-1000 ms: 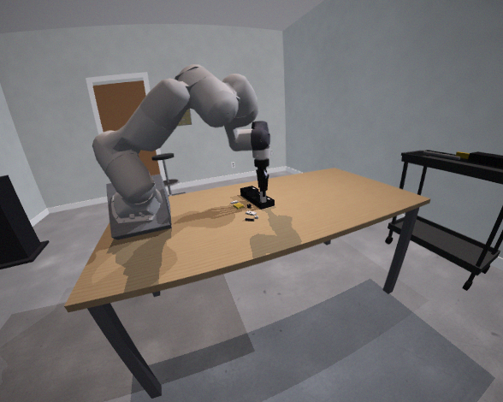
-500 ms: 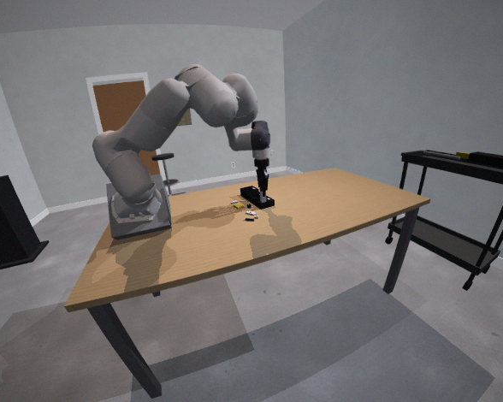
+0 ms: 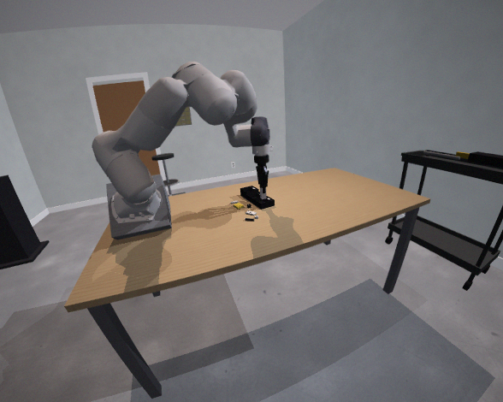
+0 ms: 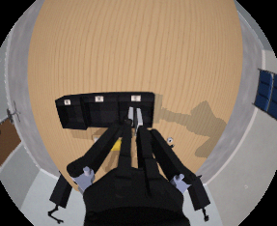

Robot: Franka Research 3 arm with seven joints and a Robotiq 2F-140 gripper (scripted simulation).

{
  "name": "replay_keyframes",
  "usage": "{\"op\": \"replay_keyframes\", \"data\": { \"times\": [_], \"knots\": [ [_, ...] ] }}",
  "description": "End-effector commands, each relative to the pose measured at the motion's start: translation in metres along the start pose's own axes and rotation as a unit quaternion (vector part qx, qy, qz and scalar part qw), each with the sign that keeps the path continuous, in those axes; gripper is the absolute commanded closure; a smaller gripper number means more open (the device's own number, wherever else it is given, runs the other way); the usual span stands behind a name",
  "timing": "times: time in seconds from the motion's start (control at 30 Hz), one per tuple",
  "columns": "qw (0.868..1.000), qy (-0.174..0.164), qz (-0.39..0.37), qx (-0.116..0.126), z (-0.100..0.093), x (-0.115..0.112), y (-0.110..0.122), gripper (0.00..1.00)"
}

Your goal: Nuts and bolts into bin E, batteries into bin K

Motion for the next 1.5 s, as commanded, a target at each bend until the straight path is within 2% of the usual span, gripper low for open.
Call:
{"op": "replay_keyframes", "data": {
  "times": [0.0, 0.13, 0.4, 0.73, 1.1, 1.17, 1.37, 1.47],
  "knots": [
    [1.0, -0.002, -0.001, -0.001, -0.005, -0.001, 0.0, 0.95],
    [1.0, -0.002, -0.001, -0.001, -0.009, -0.001, 0.0, 0.95],
    [1.0, -0.002, -0.001, -0.001, -0.04, -0.001, 0.0, 0.95],
    [1.0, -0.002, -0.001, -0.001, -0.04, -0.001, 0.0, 0.95],
    [1.0, -0.002, -0.001, -0.001, -0.039, -0.013, -0.054, 0.95],
    [1.0, -0.002, -0.001, -0.001, -0.039, -0.013, -0.054, 0.95],
    [1.0, -0.002, -0.001, -0.001, -0.039, -0.019, -0.082, 0.95],
    [1.0, -0.002, -0.001, -0.001, -0.039, -0.019, -0.082, 0.95]
  ]
}}
Point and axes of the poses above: the point where the finger pads meet when closed, its own z axis out along the fingers, its own y axis across the jaws, x = y × z, the point moved 3 cm from there along -z, back along the fingers, and after that the axes turned 2 degrees about z, right-handed, at the moved point
